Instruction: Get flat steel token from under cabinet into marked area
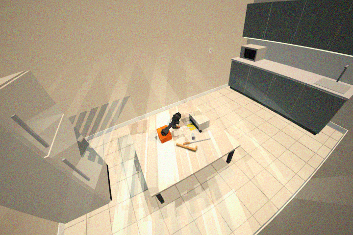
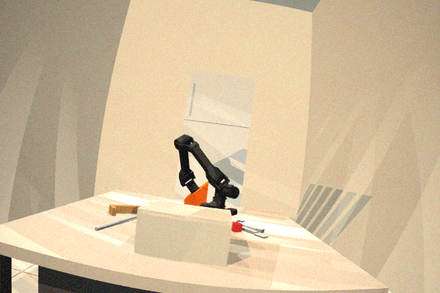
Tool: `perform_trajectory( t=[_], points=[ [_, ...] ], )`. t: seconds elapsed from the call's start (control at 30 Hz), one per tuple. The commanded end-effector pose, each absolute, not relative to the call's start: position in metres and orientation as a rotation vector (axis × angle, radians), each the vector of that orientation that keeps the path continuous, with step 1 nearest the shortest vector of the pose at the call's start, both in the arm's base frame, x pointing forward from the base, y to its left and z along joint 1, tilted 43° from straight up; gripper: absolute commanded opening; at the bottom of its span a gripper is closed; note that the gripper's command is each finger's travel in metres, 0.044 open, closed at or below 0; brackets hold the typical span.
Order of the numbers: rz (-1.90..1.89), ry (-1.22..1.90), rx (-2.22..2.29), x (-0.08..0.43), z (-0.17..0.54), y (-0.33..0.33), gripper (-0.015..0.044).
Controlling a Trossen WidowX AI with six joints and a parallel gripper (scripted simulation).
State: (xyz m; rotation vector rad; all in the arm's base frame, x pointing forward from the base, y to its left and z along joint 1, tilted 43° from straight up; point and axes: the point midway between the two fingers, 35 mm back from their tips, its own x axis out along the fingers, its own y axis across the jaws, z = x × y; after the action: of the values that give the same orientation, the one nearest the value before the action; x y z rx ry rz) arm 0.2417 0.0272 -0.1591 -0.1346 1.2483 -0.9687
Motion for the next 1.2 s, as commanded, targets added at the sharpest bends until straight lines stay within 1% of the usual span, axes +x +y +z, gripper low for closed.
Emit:
perform_trajectory(
  t=[0.0,1.17],
  points=[
    [-0.991,1.227,-0.106,0.243,-0.158,0.028,0.0],
    [-1.015,1.208,-0.079,0.249,-0.132,0.0,0.0]
  ],
)
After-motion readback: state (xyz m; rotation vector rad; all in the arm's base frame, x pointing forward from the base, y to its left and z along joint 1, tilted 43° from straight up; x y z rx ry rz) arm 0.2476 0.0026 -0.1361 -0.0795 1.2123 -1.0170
